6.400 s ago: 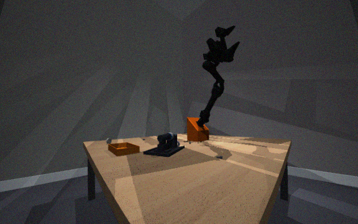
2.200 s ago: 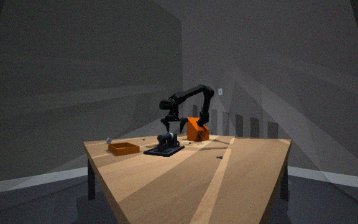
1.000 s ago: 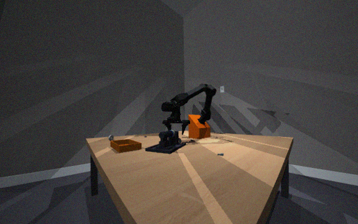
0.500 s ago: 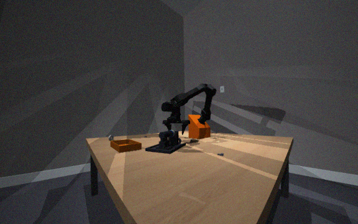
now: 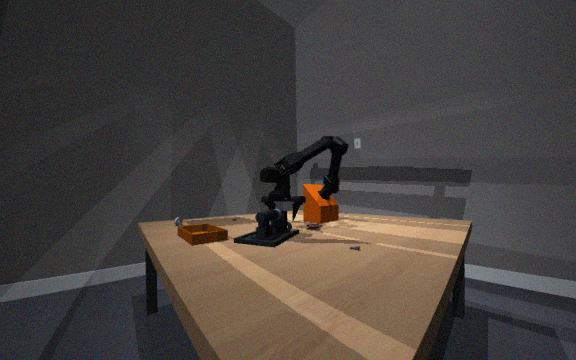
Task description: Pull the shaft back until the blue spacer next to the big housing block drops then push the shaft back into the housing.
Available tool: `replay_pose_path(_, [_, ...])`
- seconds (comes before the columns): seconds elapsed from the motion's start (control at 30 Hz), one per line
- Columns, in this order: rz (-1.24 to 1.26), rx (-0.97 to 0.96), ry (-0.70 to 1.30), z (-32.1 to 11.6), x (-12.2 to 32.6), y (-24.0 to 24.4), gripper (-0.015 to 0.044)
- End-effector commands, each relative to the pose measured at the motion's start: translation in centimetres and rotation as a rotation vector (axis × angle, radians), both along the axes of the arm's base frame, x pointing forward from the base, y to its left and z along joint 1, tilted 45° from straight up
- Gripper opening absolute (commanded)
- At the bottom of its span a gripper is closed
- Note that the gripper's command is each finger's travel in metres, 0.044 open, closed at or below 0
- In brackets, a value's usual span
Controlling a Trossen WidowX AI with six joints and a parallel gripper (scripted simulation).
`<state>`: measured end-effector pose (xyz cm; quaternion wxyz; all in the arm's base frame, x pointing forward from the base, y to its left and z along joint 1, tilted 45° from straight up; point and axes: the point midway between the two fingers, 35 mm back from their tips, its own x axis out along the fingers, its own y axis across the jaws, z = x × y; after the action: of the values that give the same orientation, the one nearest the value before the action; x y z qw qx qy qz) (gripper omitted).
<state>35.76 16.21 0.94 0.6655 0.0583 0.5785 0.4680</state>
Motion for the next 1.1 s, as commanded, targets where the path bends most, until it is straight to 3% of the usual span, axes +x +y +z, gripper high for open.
replay_pose_path(0.0, [-0.003, 0.002, 0.011, -0.36, -0.24, 0.25, 0.044])
replay_pose_path(0.23, [-0.003, 0.002, 0.011, -0.36, -0.24, 0.25, 0.044])
replay_pose_path(0.77, [0.001, -0.001, 0.005, -0.3, -0.19, 0.19, 0.002])
replay_pose_path(1.07, [-0.002, 0.002, 0.01, -0.38, -0.37, 0.09, 0.0])
